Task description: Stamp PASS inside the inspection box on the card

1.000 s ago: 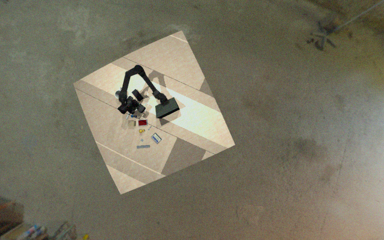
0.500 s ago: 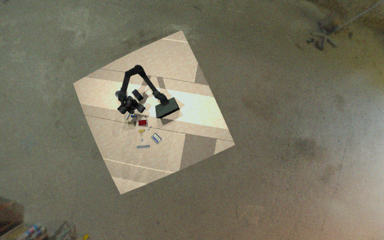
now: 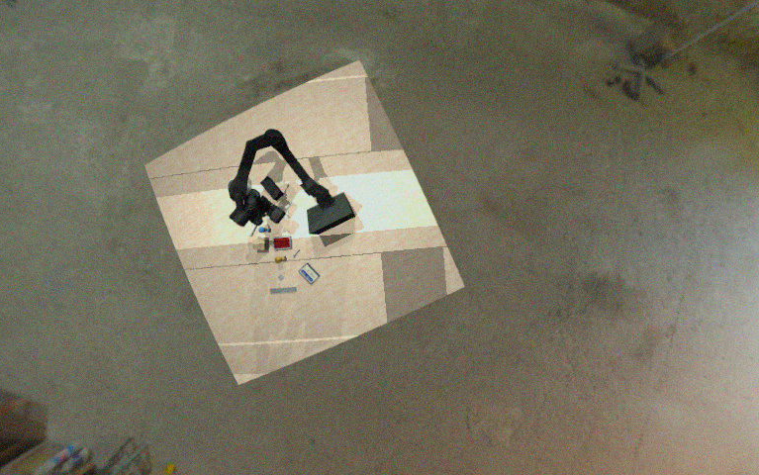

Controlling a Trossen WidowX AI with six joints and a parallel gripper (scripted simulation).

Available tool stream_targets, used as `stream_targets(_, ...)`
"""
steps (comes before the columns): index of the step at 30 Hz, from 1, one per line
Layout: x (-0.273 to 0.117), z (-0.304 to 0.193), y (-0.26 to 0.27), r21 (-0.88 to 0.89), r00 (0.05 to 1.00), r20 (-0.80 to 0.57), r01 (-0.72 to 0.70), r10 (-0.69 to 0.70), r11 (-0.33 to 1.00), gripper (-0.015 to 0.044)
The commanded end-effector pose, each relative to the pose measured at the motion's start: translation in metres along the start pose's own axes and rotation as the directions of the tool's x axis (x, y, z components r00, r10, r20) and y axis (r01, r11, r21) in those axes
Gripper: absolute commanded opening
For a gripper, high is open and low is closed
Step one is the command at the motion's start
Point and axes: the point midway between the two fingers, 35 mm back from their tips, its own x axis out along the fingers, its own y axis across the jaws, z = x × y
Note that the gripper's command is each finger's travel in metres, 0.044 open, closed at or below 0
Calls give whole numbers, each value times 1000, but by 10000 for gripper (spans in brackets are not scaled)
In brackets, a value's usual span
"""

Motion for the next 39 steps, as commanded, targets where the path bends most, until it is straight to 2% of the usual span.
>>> stream_targets(1, -6, 1, 1, 3, 1000, -2, -3, 3, 1000, 0)
stream_targets(24, -41, 0, 2, 2, 1000, -4, -2, 2, 1000, 0)
stream_targets(39, -50, 46, 79, -2, 1000, 14, -27, 27, 1000, 0)
